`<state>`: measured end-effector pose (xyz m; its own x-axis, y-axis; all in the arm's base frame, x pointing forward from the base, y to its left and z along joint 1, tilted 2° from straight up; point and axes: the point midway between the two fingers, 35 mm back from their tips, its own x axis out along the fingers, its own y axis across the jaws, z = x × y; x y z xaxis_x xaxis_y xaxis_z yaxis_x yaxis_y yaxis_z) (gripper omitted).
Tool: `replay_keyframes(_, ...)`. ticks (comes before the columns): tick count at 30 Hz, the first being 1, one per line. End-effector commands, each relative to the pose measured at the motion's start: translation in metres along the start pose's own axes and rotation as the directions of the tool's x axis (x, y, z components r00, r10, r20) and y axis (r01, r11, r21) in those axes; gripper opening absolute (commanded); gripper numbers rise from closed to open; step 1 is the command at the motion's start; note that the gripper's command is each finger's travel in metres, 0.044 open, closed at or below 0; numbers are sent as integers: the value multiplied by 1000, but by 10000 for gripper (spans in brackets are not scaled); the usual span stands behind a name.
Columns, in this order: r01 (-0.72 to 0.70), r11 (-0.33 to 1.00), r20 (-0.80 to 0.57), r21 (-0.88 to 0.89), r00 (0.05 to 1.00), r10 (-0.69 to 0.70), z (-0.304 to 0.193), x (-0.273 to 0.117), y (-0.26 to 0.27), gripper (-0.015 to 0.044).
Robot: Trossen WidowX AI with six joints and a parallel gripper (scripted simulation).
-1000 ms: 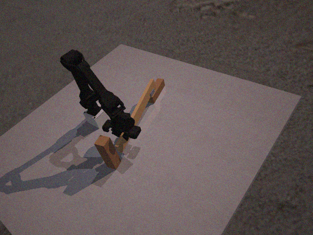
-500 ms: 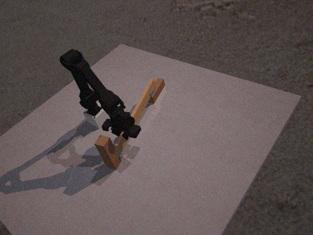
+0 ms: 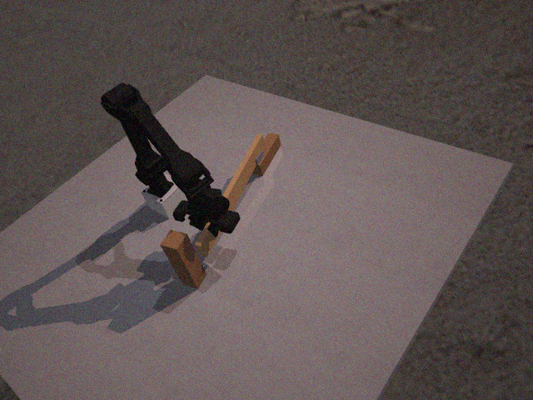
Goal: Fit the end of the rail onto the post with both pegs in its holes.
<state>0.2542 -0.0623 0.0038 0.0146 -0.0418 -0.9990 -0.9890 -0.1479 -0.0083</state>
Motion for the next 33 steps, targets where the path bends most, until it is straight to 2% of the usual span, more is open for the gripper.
replay_keyframes(1, 15, 1000, 0, 1, 1000, -15, 0, -6, -4, 0)
replay_keyframes(33, 15, 1000, 0, 1, 1000, -15, -1, -22, -4, 0)
